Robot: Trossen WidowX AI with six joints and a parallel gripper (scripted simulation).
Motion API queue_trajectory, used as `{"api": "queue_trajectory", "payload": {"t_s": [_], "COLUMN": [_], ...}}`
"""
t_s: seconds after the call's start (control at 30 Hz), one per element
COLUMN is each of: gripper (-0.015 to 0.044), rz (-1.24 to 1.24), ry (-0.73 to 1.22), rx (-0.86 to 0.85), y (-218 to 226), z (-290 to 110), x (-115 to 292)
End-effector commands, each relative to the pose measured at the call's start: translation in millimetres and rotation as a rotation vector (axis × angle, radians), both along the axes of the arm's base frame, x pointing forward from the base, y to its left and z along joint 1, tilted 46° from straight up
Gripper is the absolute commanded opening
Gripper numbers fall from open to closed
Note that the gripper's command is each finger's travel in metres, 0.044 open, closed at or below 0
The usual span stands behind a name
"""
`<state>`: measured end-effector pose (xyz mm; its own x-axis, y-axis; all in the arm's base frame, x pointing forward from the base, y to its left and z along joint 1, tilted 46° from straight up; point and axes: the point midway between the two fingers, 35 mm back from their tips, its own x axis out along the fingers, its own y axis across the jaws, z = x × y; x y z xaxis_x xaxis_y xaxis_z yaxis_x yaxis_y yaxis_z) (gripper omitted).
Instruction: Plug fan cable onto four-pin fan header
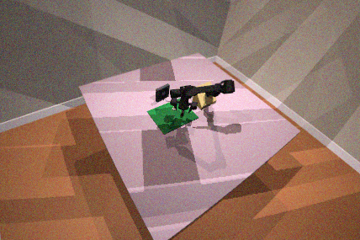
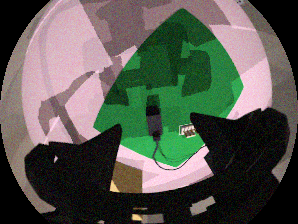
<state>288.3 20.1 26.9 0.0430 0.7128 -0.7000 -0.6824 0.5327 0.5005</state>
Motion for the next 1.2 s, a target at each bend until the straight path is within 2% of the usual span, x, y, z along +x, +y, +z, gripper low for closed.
{"api": "queue_trajectory", "payload": {"t_s": [0.0, 0.63, 1.17], "gripper": [0.0440, 0.0440, 0.0020], "rz": [-0.003, -0.002, 0.001], "ry": [0.004, 0.003, 0.001], "rx": [0.005, 0.008, 0.003], "y": [4.8, 24.4, 22.8], "z": [-4.4, -22.2, -20.9], "x": [-0.6, -0.7, 0.0]}}
